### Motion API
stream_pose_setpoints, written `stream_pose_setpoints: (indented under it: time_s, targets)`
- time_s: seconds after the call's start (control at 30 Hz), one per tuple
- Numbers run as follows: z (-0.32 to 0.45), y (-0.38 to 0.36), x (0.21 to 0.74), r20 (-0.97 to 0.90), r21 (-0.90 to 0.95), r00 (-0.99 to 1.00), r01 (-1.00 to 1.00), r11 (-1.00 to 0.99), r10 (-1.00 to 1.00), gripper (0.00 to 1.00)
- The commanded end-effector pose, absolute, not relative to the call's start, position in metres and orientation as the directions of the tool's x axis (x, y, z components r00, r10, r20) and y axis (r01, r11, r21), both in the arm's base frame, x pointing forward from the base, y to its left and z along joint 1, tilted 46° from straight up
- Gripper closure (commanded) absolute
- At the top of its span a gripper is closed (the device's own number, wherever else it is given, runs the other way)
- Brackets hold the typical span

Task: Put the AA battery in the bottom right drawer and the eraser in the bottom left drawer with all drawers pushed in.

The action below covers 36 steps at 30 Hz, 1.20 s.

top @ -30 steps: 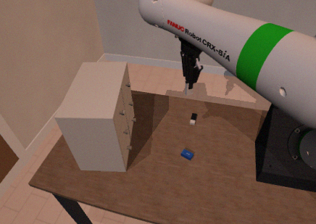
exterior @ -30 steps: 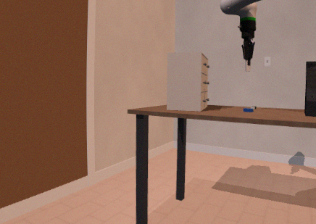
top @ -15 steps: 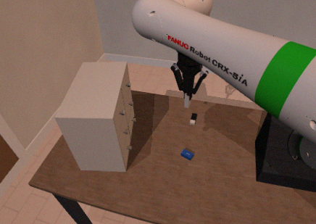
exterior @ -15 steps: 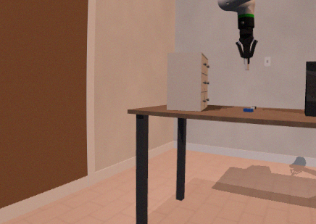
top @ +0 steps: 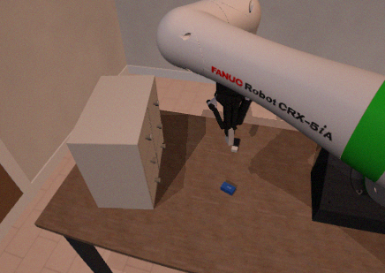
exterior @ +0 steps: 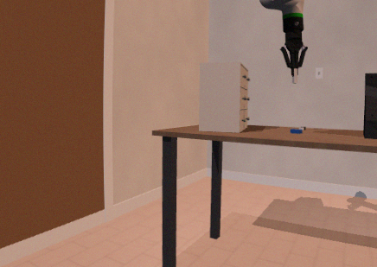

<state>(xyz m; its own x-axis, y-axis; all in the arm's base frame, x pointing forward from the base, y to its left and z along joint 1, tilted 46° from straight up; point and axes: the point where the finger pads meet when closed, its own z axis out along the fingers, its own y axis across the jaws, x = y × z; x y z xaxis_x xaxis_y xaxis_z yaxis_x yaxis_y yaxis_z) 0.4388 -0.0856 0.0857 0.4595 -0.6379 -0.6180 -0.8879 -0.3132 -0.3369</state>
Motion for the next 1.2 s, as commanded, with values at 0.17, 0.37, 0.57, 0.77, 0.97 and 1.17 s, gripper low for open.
stream_pose_setpoints:
  time_s: [0.17,0.37,0.57,0.77,0.97,1.17]
  targets:
    - [0.094,-0.077,0.436,-0.372,-0.597,0.83,-0.557,-0.577,-0.416,1.0]
    - [0.094,-0.077,0.437,-0.186,-0.678,0.952,-0.304,-0.67,-0.243,1.0]
    - [0.093,-0.076,0.438,0.018,-0.71,0.998,-0.034,-0.704,-0.065,1.0]
    - [0.089,-0.069,0.446,0.239,-0.702,0.971,0.184,-0.688,0.016,1.0]
    - [0.081,-0.057,0.462,0.342,-0.702,0.934,0.184,-0.688,-0.099,1.0]
    - [0.074,-0.047,0.476,0.424,-0.702,0.884,0.184,-0.688,-0.196,1.0]
